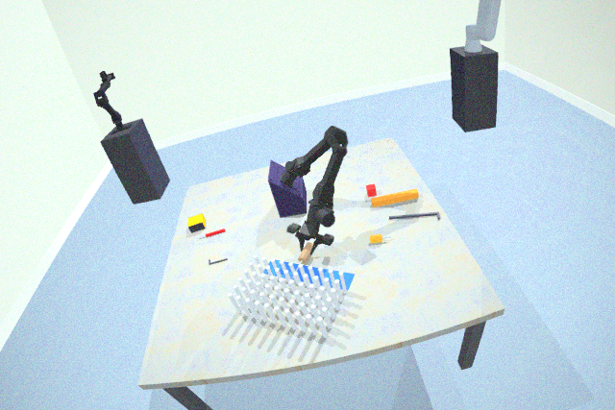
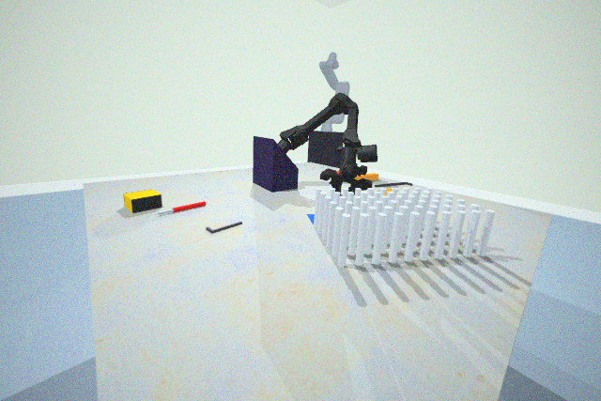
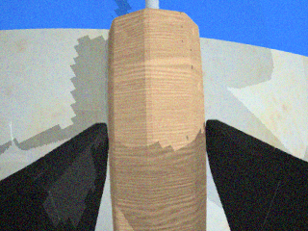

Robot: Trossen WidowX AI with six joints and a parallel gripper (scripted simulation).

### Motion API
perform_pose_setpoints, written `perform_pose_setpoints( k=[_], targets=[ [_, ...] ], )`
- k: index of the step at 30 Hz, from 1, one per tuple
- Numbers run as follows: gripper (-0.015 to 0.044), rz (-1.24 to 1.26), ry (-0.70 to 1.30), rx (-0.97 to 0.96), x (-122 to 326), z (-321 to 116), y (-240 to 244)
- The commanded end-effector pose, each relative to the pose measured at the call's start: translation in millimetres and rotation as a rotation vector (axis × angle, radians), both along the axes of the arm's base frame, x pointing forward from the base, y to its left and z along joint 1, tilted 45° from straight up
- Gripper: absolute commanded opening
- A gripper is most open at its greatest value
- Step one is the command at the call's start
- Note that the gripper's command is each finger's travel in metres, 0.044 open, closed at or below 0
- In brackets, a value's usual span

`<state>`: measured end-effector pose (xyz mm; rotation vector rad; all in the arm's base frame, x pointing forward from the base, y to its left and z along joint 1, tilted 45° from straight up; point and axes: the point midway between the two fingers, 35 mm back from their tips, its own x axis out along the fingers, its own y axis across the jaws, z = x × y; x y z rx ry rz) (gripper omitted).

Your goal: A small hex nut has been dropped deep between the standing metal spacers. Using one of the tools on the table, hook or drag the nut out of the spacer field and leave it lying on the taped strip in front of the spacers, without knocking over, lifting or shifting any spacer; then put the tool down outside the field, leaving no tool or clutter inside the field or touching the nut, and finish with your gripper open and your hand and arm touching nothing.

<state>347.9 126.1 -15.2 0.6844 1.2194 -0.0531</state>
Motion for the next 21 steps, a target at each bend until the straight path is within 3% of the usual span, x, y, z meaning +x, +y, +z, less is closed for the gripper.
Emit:
perform_pose_setpoints(
  k=[1,21],
  targets=[
    [0.0,-0.006,-0.001,-0.002,-3.1,0.4,-0.1],
    [0.0,-0.006,0.0,-0.001,-16.3,4.3,4.1]
  ],
)
